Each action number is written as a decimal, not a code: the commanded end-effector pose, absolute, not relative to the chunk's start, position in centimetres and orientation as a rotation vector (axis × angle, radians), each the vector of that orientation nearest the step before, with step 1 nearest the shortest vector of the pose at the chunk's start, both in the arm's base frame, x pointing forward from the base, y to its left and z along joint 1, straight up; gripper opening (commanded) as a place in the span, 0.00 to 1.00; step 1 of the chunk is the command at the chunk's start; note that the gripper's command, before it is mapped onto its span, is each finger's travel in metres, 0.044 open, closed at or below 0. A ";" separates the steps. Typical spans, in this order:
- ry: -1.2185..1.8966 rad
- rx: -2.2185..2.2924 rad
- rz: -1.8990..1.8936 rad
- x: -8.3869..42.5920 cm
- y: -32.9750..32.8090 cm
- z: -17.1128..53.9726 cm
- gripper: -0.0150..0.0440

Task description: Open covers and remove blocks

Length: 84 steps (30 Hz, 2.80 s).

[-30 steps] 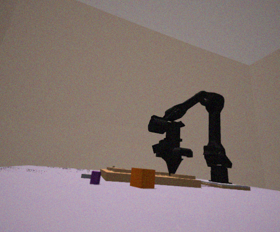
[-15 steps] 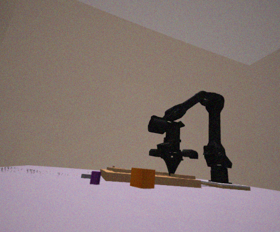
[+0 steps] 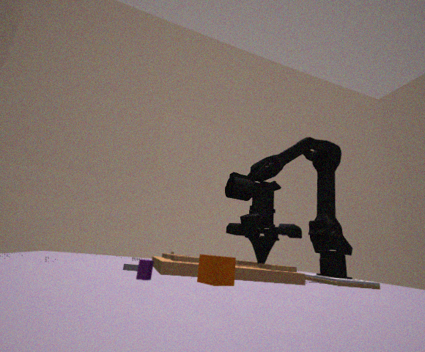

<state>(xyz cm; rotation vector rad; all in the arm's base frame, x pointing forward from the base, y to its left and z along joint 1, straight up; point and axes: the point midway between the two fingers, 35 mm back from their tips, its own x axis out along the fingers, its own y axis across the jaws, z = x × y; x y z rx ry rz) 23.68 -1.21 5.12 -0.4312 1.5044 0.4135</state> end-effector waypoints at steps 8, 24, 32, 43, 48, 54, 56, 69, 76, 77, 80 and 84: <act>1.500 -0.452 0.437 23.7 -1.0 9.0 0.50; 1.498 -0.463 0.449 23.7 -0.9 9.3 0.50; 1.498 -0.463 0.449 23.6 -0.9 7.5 0.50; 1.498 -0.463 0.449 23.6 -0.9 7.2 0.50; 1.498 -0.463 0.449 23.6 -0.9 7.2 0.50; 1.498 -0.463 0.449 23.6 -0.9 7.2 0.50; 1.498 -0.463 0.449 23.6 -0.9 7.2 0.50; 1.508 -0.411 0.398 23.6 -0.9 7.2 0.50; 1.521 -0.328 0.318 23.6 -0.9 7.2 0.50; 1.523 -0.317 0.307 23.6 -0.9 7.2 0.50; 1.528 -0.281 0.272 23.6 -0.9 7.2 0.50; 1.533 -0.234 0.226 23.6 -0.9 7.2 0.50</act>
